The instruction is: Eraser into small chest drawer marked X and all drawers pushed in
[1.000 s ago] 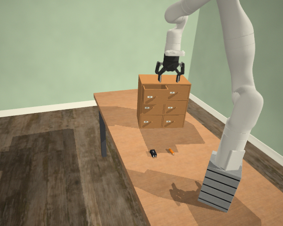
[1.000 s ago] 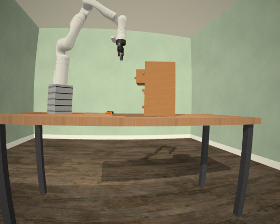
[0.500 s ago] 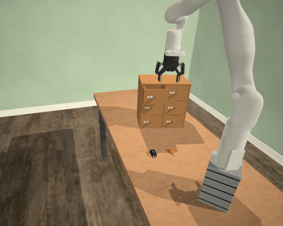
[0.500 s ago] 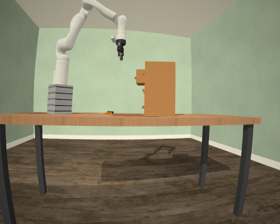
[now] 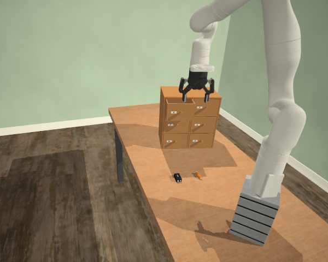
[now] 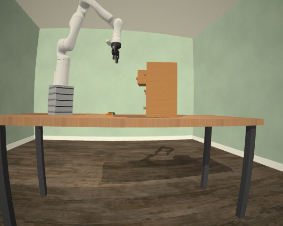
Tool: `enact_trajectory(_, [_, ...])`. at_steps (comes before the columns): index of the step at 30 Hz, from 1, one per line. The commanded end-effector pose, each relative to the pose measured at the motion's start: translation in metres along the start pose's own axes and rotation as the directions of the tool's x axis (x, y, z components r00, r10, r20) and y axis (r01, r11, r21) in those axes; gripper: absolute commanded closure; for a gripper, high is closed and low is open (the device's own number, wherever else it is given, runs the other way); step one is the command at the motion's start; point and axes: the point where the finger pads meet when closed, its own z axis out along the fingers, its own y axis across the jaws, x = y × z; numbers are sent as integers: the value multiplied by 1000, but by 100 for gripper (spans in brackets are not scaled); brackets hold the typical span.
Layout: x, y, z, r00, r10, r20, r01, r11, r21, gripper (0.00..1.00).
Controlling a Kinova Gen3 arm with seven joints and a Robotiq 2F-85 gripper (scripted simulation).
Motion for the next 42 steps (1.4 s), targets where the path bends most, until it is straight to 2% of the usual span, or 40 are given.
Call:
enact_trajectory(1, [14,10,-2,1000,-23,3,23,1000,-12,0])
enact_trajectory(9, [43,18,4,1000,-23,3,23,1000,-12,0])
enact_trajectory(25, [44,19,6,1000,-23,16,23,1000,-12,0])
enact_trajectory(34, [40,19,10,998,-22,62,23,1000,-12,0])
enact_trajectory(42, [33,20,20,986,-21,163,23,1000,-12,0])
